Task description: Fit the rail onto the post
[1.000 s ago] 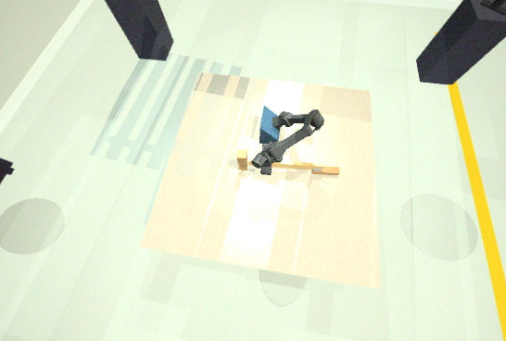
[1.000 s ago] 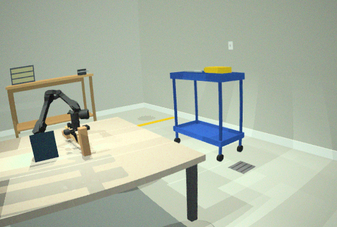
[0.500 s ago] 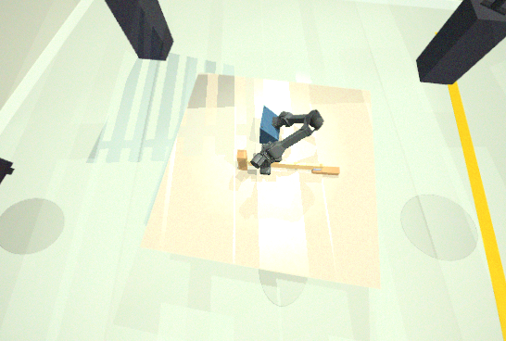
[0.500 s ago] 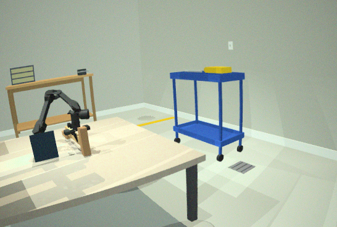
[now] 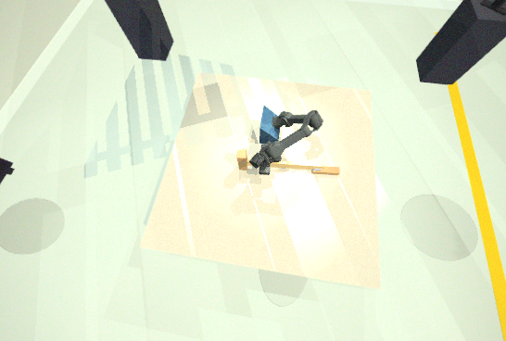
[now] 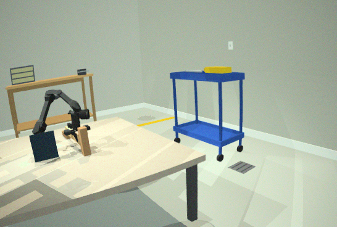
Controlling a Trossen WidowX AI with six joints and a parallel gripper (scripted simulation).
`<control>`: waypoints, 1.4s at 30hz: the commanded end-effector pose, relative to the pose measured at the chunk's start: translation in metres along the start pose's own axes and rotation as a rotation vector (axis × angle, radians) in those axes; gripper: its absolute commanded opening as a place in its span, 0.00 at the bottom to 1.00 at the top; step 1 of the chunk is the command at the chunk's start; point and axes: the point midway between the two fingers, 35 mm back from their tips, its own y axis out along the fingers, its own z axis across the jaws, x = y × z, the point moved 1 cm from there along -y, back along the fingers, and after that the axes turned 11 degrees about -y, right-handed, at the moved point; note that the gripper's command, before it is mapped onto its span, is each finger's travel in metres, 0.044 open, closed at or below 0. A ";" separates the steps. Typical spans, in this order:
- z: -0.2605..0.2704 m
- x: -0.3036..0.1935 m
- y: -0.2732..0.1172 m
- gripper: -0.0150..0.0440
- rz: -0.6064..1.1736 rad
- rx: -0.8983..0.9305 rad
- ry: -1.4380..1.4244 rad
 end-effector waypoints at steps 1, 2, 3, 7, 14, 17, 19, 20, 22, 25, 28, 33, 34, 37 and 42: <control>0.000 -0.003 -0.002 0.25 0.003 -0.006 -0.001; 0.000 -0.003 -0.002 0.25 0.003 -0.006 -0.001; 0.000 -0.003 -0.002 0.25 0.003 -0.006 -0.001; 0.000 -0.004 -0.002 0.25 0.003 -0.006 -0.002; 0.000 -0.006 -0.002 0.25 0.003 -0.006 -0.002; 0.001 -0.007 -0.002 0.25 0.003 -0.006 -0.002; 0.001 -0.007 -0.002 0.25 0.003 -0.006 -0.002; 0.001 -0.008 -0.002 0.25 0.003 -0.006 -0.002; 0.001 -0.008 -0.002 0.25 0.003 -0.006 -0.002; 0.001 -0.009 -0.002 0.25 0.003 -0.006 -0.002; 0.001 -0.009 -0.002 0.25 0.003 -0.006 -0.002; 0.001 -0.005 0.000 0.43 -0.005 0.002 0.000; 0.001 -0.005 0.000 0.48 -0.005 0.002 0.000; 0.001 -0.005 0.000 0.61 -0.005 0.002 0.000; 0.001 -0.005 0.000 0.83 -0.005 0.002 0.000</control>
